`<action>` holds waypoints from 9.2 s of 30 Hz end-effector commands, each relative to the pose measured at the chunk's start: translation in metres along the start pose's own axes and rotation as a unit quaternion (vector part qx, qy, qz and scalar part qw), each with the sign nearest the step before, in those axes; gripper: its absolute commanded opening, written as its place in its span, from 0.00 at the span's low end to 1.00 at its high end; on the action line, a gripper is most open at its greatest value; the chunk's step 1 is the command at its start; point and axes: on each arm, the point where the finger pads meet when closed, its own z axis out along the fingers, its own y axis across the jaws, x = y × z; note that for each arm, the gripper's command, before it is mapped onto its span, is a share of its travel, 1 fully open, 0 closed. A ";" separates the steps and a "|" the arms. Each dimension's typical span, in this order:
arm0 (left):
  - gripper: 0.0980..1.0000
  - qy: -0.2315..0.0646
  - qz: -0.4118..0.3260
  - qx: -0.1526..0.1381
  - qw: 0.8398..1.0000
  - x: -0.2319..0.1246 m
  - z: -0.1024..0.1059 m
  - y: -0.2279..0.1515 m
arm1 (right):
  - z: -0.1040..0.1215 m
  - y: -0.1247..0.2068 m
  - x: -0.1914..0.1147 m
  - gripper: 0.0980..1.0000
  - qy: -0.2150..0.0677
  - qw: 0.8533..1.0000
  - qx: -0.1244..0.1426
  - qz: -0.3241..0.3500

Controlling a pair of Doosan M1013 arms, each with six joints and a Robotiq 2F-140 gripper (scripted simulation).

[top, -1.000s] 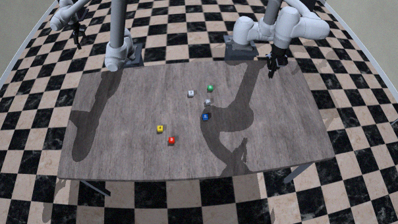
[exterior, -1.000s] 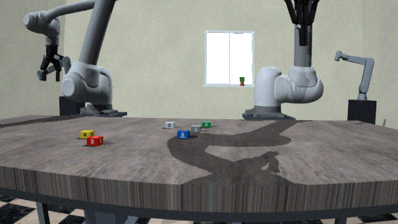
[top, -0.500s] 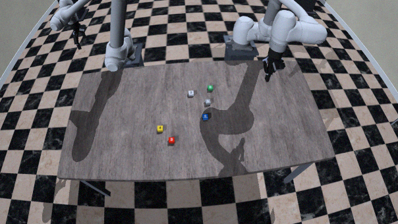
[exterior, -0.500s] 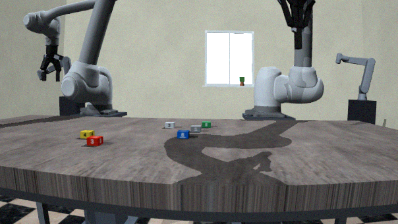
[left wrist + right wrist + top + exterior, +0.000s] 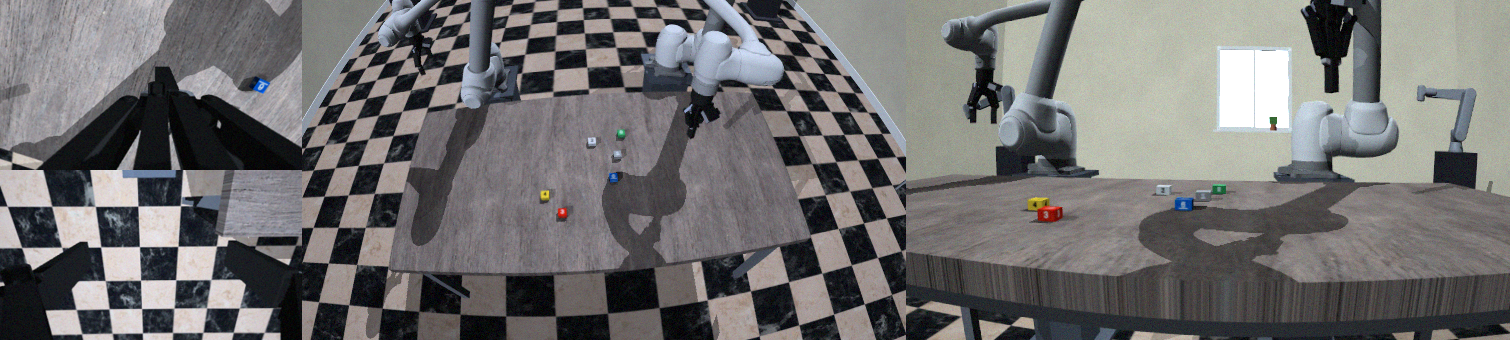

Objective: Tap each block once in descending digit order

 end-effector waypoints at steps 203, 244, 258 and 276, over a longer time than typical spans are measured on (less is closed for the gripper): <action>0.00 0.001 -0.558 0.004 0.830 -0.111 0.177 0.476 | -0.001 0.000 -0.001 1.00 -0.001 1.000 0.000 0.000; 0.00 0.000 -0.558 0.001 0.830 -0.137 0.197 0.554 | -0.001 0.000 -0.001 1.00 -0.001 1.000 0.000 0.000; 0.00 0.000 -0.558 0.001 0.830 -0.137 0.201 0.554 | -0.001 0.000 -0.001 1.00 -0.001 1.000 0.000 0.000; 0.00 0.000 -0.558 0.000 0.830 -0.137 0.206 0.554 | -0.001 0.000 -0.001 1.00 -0.001 1.000 0.000 0.000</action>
